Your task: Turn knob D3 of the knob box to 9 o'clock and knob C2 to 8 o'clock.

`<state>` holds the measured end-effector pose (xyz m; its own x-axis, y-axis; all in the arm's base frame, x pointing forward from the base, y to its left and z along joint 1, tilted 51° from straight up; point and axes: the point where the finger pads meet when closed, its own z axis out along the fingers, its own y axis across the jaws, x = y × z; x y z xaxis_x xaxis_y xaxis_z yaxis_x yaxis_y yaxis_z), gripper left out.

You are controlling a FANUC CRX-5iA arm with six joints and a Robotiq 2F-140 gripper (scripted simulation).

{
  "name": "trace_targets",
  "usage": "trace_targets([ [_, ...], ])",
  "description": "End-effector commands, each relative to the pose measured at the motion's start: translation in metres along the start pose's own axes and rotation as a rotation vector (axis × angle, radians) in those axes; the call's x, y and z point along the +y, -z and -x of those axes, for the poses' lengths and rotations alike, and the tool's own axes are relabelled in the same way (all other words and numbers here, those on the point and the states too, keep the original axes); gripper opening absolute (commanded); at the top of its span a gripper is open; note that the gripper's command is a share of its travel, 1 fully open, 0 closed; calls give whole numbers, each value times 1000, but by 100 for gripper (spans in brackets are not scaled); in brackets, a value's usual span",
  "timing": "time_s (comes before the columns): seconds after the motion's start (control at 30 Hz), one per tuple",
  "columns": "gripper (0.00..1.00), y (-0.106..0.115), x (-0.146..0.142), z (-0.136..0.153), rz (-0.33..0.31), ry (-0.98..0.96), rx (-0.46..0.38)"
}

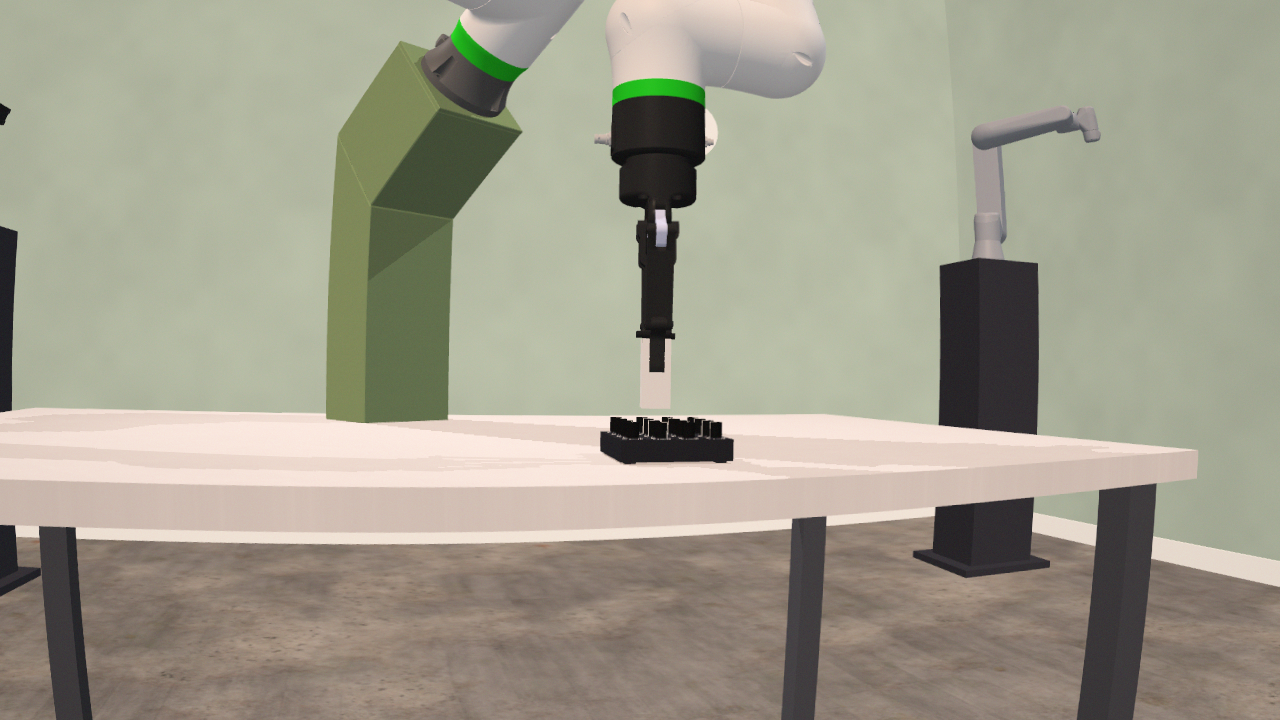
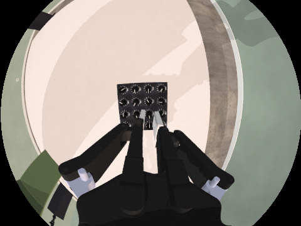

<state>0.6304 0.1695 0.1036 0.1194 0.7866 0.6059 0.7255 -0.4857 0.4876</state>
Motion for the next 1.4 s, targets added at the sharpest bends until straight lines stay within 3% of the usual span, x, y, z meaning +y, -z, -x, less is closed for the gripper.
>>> trace_targets([
  [0.0, 12, -2, 0, 0, 0, 0, 0],
  [1.37, 12, -6, 0, 0, 0, 0, 0],
])
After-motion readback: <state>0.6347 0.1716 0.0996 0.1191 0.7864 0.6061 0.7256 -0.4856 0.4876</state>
